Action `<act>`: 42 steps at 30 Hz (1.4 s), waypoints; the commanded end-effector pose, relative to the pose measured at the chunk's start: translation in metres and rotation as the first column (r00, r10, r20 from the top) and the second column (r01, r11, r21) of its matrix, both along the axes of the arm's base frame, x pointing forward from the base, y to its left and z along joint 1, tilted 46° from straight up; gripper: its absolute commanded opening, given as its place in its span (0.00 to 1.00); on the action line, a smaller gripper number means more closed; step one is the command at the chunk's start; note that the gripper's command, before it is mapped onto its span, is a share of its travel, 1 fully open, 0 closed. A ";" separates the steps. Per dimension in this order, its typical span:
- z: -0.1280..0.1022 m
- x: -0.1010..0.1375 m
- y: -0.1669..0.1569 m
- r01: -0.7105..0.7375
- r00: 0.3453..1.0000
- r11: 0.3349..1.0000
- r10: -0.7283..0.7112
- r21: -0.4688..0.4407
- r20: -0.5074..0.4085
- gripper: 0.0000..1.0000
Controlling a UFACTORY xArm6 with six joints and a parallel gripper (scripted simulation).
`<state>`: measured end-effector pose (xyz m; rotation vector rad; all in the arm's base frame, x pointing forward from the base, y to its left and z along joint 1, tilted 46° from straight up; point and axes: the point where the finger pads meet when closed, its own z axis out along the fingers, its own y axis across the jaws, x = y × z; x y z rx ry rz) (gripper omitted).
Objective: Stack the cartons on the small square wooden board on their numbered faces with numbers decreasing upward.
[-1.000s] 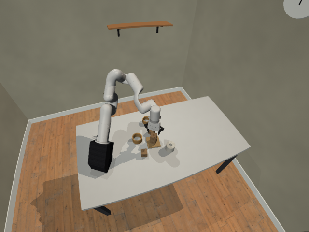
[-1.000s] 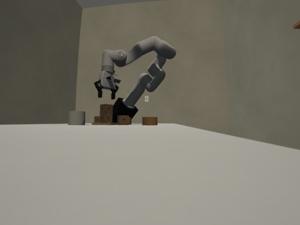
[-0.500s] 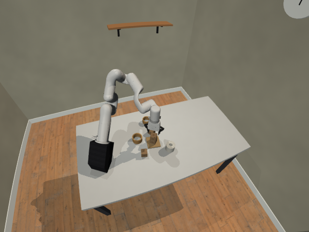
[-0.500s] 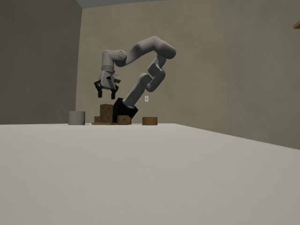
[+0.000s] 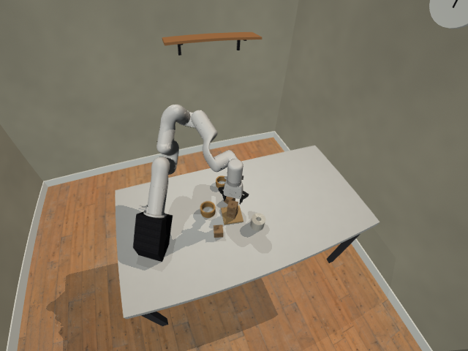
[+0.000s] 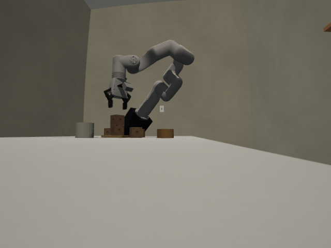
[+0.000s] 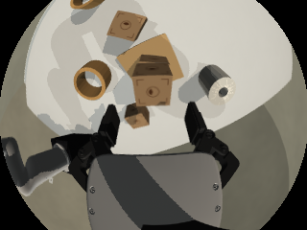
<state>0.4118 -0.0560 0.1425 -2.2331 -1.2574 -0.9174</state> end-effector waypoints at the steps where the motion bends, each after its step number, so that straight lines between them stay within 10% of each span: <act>1: 0.001 0.001 -0.001 0.001 1.000 1.000 -0.001 -0.002 0.002 1.00; 29: 0.008 0.002 0.004 -0.057 0.997 0.998 0.058 -0.032 0.055 1.00; 42: 0.089 -0.002 0.067 -0.426 0.750 0.829 0.548 -0.362 0.372 1.00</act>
